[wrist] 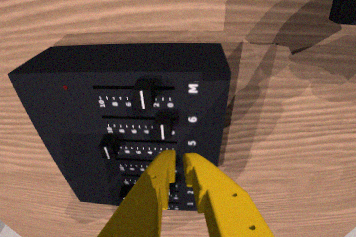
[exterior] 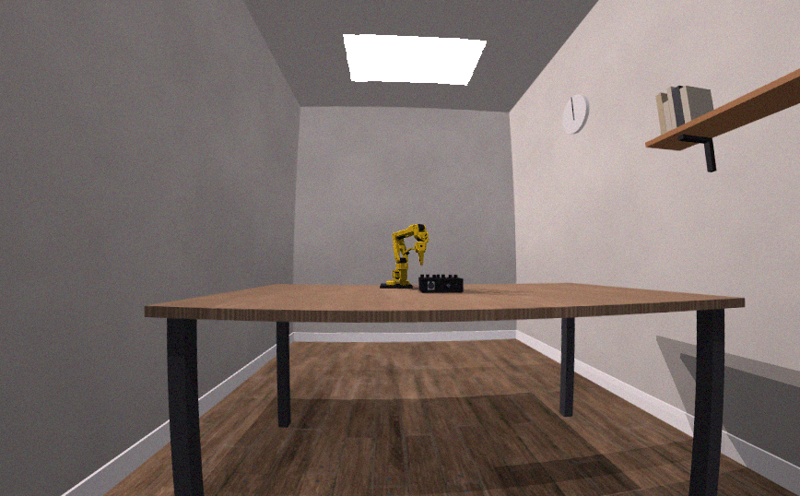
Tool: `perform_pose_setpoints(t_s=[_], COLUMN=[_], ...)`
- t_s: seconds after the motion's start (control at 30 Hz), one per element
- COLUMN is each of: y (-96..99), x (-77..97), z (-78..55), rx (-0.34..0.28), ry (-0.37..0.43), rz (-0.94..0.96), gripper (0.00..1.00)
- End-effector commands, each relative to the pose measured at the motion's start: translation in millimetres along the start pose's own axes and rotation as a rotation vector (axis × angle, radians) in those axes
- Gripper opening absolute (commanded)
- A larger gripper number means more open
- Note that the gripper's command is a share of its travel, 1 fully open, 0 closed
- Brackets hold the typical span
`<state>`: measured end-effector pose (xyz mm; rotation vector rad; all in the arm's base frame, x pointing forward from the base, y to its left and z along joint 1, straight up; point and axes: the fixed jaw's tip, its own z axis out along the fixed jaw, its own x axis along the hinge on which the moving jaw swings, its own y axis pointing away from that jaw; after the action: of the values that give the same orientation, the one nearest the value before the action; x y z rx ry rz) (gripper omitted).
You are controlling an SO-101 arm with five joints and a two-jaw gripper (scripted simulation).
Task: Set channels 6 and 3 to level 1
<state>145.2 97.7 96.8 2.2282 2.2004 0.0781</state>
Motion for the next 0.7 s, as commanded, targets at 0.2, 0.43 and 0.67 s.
perform_pose_setpoints(t_s=[0.2, 0.43, 0.67], y=[0.7, 1.6, 3.1], x=[-2.2, -3.7, -6.2], z=[-0.6, -0.7, -0.8], rx=[-0.007, -0.008, -0.009], ry=[0.006, 0.006, 0.006], rz=[0.017, 0.054, 0.119], gripper=[0.0, 0.0, 0.0])
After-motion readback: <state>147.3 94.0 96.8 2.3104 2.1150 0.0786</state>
